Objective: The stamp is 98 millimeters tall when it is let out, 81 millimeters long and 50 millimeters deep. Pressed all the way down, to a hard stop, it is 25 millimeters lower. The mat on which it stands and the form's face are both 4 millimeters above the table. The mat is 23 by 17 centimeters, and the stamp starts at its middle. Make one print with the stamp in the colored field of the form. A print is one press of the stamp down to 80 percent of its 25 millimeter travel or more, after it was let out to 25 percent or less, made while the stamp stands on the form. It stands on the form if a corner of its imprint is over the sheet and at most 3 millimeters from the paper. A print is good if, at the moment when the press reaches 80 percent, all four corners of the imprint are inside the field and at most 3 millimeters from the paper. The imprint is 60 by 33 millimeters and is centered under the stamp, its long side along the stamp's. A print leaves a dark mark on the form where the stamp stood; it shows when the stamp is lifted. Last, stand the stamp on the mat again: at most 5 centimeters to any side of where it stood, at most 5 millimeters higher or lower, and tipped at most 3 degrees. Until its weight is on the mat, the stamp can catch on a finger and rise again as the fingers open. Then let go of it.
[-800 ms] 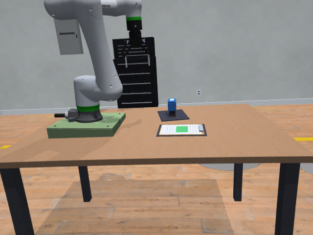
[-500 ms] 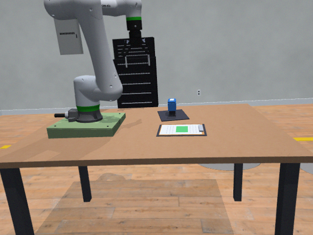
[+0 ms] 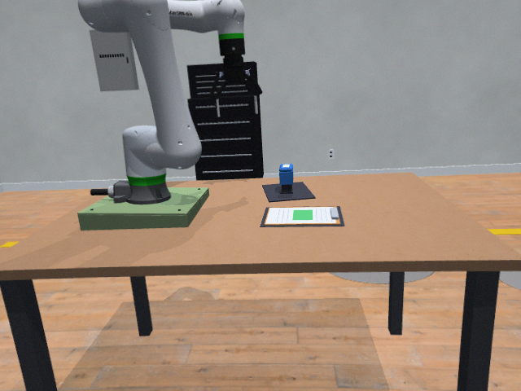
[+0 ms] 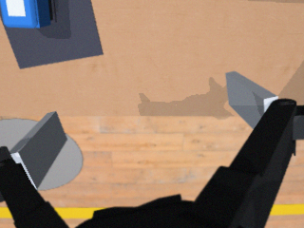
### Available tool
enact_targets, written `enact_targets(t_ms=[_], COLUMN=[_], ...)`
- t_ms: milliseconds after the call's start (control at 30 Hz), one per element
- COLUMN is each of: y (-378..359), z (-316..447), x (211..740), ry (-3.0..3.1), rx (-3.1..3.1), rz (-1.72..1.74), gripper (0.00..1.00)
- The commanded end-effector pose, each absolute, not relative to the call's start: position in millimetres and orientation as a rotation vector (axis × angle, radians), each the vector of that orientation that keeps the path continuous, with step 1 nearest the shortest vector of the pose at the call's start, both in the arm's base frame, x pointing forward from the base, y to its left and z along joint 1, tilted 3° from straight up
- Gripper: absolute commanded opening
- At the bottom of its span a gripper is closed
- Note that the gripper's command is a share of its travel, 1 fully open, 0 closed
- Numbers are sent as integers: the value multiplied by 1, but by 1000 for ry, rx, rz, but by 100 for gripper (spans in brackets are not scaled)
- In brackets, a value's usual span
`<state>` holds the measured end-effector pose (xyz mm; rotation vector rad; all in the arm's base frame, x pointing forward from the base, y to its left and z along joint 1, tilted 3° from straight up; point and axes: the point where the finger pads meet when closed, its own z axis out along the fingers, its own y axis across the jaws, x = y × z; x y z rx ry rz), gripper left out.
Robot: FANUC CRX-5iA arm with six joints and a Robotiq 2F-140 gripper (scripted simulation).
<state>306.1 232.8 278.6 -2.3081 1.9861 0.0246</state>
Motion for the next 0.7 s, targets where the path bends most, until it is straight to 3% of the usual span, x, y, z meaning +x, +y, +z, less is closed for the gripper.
enact_targets(t_ms=[0, 433, 667], y=[220, 137, 137], z=[243, 148, 148], x=[365, 485, 485], ry=[2094, 2307, 2307], rx=[-2229, -2050, -2050], rz=[12, -4, -4], gripper=[100, 100, 100])
